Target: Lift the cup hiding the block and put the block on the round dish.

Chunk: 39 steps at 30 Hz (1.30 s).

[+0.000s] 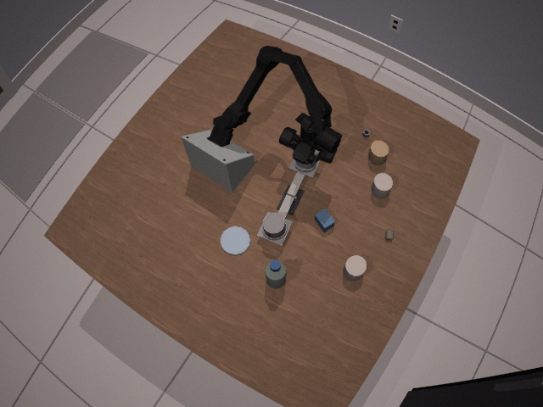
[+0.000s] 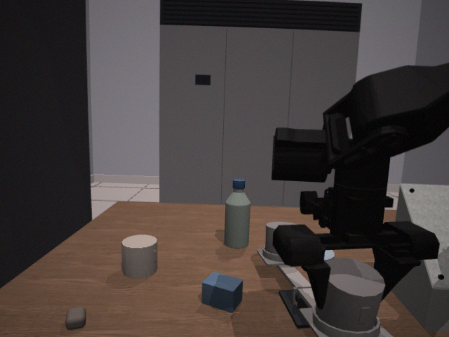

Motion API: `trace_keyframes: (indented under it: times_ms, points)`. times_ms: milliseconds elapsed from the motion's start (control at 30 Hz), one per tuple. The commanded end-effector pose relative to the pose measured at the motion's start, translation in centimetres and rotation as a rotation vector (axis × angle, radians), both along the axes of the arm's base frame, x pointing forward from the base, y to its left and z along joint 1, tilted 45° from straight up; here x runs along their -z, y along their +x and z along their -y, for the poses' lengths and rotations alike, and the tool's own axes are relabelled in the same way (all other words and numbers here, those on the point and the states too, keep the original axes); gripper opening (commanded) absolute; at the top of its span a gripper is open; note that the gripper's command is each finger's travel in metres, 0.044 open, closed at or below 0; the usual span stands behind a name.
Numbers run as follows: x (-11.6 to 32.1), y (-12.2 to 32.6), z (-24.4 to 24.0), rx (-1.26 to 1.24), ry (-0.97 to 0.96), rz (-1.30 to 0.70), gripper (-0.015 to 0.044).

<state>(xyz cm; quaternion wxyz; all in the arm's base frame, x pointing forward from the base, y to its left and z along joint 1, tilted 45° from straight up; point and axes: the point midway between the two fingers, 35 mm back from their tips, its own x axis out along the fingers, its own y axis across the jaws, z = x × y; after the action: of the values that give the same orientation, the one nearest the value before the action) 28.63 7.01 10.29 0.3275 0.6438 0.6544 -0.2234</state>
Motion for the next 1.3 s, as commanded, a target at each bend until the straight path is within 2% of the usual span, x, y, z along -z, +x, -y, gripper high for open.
trace_keyframes:
  times_ms: [0,1267]
  points:
    - [-0.6,0.4,0.5,0.004,0.000,0.016,0.0000]
    - [-4.0,-0.2,3.9,0.003,0.002,0.015,0.0000]
